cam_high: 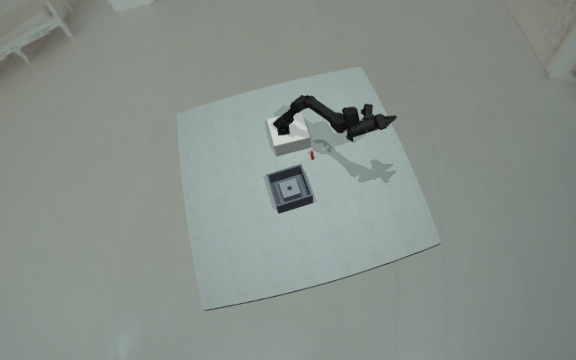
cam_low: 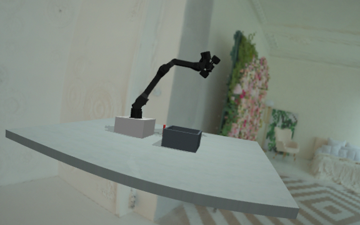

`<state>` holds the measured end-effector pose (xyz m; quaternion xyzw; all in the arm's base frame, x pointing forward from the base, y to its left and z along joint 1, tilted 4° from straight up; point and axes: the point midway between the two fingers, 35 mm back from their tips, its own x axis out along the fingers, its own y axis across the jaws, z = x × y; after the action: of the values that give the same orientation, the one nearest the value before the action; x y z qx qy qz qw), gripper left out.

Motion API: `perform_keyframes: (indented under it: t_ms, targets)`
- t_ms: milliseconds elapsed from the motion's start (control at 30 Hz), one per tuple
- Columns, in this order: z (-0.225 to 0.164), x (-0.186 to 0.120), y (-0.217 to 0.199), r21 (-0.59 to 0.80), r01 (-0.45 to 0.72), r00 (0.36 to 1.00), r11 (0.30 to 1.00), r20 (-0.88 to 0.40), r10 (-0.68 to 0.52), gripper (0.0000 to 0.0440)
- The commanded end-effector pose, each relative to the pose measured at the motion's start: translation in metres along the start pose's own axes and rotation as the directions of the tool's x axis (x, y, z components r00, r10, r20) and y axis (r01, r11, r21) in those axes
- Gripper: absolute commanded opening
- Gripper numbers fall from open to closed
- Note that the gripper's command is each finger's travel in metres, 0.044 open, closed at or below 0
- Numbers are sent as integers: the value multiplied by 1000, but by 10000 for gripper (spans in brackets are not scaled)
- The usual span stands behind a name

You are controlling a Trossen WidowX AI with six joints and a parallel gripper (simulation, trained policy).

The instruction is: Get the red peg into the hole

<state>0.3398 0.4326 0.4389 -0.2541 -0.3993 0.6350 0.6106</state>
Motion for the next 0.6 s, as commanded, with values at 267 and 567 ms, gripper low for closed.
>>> perform_keyframes:
  t_ms: [267,567]
  targets:
    - [-34,-23,-5,234,91,981,968,-188,-47,440]
    - [-63,-54,-3,436,223,928,872,-368,-54,440]
